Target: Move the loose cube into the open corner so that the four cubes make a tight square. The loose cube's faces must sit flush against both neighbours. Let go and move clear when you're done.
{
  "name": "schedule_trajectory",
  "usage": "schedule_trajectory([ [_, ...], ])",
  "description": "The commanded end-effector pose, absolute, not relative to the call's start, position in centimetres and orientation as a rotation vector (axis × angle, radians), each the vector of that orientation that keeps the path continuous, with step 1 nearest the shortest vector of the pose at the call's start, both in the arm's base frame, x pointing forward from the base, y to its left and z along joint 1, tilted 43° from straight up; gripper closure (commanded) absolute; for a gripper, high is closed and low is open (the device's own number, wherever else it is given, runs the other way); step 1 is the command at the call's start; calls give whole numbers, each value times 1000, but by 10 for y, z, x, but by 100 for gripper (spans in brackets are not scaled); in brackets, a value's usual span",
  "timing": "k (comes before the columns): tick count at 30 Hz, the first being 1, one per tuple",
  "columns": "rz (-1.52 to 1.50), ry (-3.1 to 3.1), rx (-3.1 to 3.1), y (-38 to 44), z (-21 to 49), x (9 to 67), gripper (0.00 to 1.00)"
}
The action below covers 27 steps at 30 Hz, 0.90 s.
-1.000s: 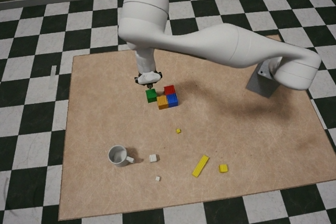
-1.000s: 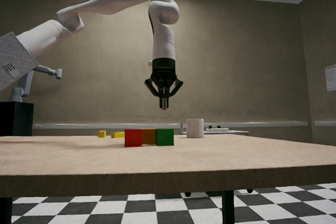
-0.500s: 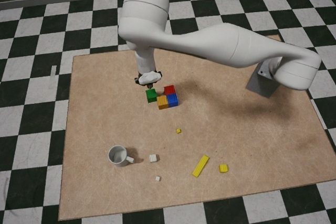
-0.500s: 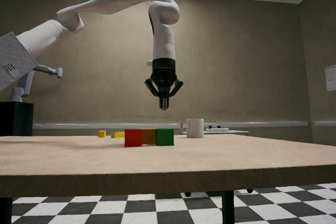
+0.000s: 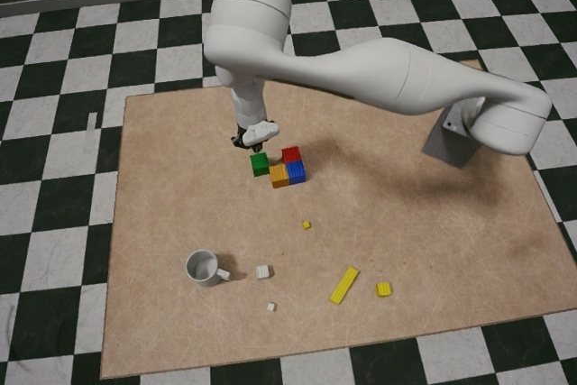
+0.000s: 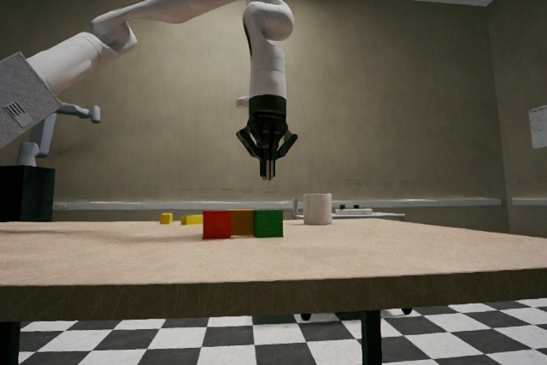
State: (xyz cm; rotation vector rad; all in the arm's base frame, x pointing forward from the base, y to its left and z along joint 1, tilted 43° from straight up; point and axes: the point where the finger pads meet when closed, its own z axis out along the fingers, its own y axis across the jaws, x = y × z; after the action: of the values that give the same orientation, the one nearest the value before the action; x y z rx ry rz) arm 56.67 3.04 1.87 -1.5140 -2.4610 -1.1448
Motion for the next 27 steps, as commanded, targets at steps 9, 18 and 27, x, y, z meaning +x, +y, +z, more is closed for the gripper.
schedule_trajectory([
  [9,-1174,-2686,-1264,28,19,570,90],
  [18,-1186,-2856,-1029,28,19,572,90],
  [27,-1187,-3052,-690,28,19,575,90],
])
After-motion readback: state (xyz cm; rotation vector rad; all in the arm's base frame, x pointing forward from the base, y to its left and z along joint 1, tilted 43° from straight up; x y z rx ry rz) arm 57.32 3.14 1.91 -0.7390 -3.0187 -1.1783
